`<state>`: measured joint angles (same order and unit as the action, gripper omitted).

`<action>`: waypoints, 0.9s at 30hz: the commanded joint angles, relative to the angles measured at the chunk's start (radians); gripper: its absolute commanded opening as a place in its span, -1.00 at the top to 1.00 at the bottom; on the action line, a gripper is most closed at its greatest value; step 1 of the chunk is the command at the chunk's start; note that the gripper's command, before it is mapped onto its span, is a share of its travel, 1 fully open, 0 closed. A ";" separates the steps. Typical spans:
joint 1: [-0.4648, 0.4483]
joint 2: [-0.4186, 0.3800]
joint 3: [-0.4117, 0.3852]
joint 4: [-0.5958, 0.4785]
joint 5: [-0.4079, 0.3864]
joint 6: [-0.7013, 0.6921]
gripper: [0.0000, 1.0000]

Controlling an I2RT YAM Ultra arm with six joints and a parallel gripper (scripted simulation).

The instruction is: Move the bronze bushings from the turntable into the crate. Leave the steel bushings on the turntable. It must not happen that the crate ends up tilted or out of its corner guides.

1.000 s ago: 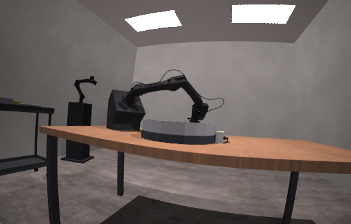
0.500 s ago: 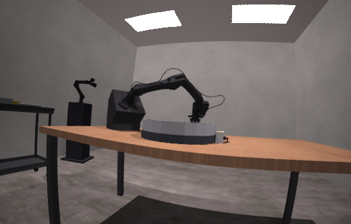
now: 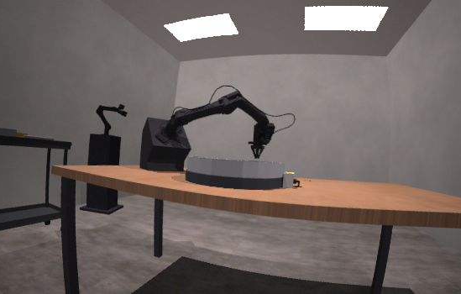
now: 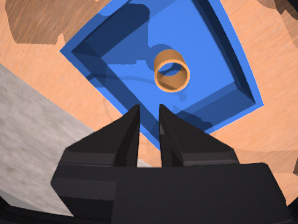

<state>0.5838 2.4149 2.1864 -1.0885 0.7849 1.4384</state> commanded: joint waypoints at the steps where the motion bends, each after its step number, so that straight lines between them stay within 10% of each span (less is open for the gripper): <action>1: 0.051 -0.016 0.050 -0.080 0.020 0.037 0.68; 27: 0.061 -0.005 0.084 -0.124 0.021 0.056 0.68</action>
<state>0.6052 2.4149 2.2410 -1.1954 0.7925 1.4891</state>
